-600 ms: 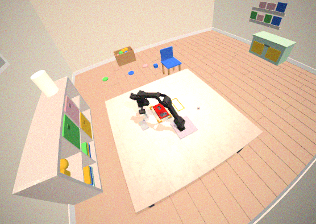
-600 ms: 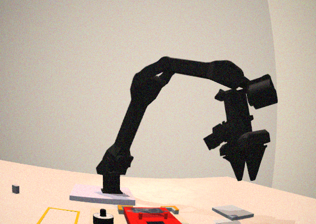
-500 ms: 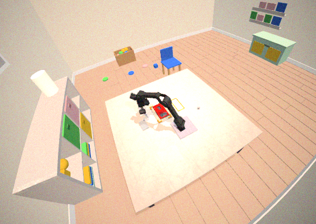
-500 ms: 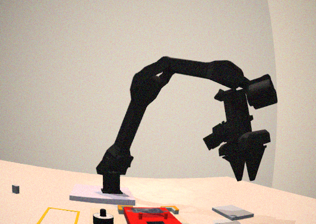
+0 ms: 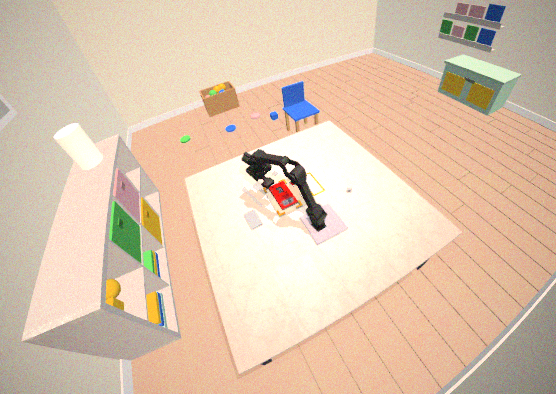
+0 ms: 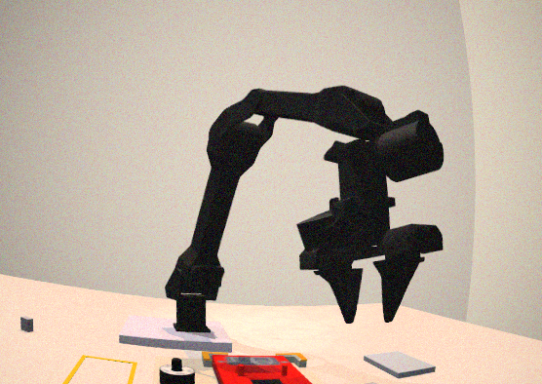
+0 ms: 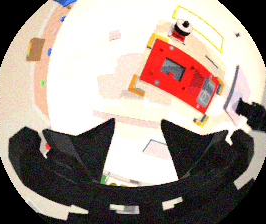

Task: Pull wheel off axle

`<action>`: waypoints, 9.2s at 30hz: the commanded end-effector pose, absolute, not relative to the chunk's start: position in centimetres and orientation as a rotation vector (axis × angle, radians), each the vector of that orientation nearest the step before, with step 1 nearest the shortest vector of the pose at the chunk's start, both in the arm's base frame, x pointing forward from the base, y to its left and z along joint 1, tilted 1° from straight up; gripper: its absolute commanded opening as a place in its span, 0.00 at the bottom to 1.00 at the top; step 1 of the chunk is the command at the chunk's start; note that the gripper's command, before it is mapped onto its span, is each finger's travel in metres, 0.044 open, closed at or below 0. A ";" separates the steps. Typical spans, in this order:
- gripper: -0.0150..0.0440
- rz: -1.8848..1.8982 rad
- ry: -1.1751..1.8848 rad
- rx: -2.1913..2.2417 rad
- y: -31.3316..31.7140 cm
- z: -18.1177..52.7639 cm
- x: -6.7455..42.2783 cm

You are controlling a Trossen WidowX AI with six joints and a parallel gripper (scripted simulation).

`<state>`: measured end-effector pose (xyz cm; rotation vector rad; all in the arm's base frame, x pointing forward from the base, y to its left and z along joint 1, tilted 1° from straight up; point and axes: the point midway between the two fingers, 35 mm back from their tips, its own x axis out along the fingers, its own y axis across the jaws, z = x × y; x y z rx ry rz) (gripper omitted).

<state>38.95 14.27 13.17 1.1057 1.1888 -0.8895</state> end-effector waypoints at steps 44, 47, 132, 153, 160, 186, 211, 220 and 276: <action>0.76 -0.097 1.551 0.061 -6.6 10.5 36.1; 0.76 -0.097 1.551 0.061 -6.7 8.3 36.2; 0.25 -0.100 1.558 0.061 -6.8 8.1 35.9; 0.25 -0.099 1.555 0.061 -6.8 8.8 35.9; 0.25 -0.098 1.554 0.061 -6.8 9.1 35.9; 0.25 -0.097 1.551 0.061 -6.8 11.2 35.9; 0.25 -0.104 1.556 0.055 -14.7 13.4 30.2; 0.25 -0.104 1.557 0.053 -16.1 13.1 28.9; 1.00 -0.103 1.560 0.055 -13.1 12.4 23.7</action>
